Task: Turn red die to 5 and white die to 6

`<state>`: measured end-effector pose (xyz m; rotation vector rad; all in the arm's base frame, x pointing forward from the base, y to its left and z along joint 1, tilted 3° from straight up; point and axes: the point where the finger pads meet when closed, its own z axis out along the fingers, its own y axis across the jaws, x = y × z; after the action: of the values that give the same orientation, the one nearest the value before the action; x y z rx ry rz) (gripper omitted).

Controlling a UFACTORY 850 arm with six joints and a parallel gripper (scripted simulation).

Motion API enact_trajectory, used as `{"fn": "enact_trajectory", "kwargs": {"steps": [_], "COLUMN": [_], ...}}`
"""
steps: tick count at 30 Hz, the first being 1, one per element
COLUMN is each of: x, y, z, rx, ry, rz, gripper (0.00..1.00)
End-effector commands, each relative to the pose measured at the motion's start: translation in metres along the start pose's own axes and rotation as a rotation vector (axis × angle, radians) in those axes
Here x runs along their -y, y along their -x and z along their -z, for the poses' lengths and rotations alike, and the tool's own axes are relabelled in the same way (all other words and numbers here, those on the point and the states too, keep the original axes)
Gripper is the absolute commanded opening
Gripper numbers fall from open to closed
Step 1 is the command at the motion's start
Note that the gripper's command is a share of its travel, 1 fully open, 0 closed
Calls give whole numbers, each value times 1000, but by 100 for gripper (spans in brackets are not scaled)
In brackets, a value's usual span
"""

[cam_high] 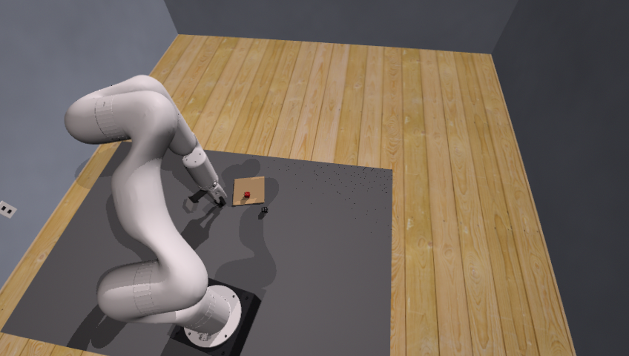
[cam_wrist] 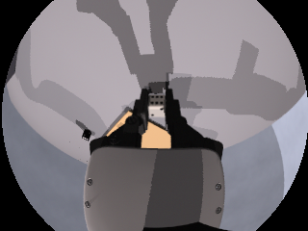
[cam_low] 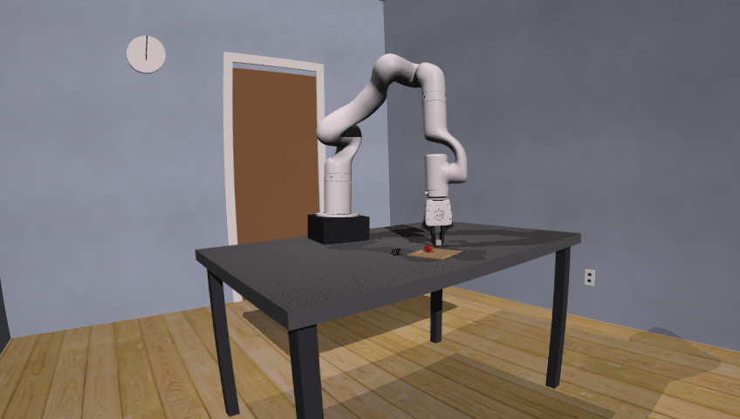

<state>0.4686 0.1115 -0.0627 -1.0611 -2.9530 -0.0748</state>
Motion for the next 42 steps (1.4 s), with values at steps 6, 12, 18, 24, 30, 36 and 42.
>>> {"fn": "enact_trajectory", "kwargs": {"steps": [6, 12, 18, 24, 30, 36, 42], "x": [-1, -1, -1, -1, -1, -1, -1], "y": [1, 1, 1, 1, 1, 1, 1], "z": [13, 30, 51, 75, 92, 93, 93], "rx": [0, 0, 0, 0, 0, 0, 0], "ry": [-2, -2, -2, -2, -2, -2, -2], "rz": [0, 0, 0, 0, 0, 0, -1], "gripper": [15, 15, 15, 15, 15, 15, 15]}}
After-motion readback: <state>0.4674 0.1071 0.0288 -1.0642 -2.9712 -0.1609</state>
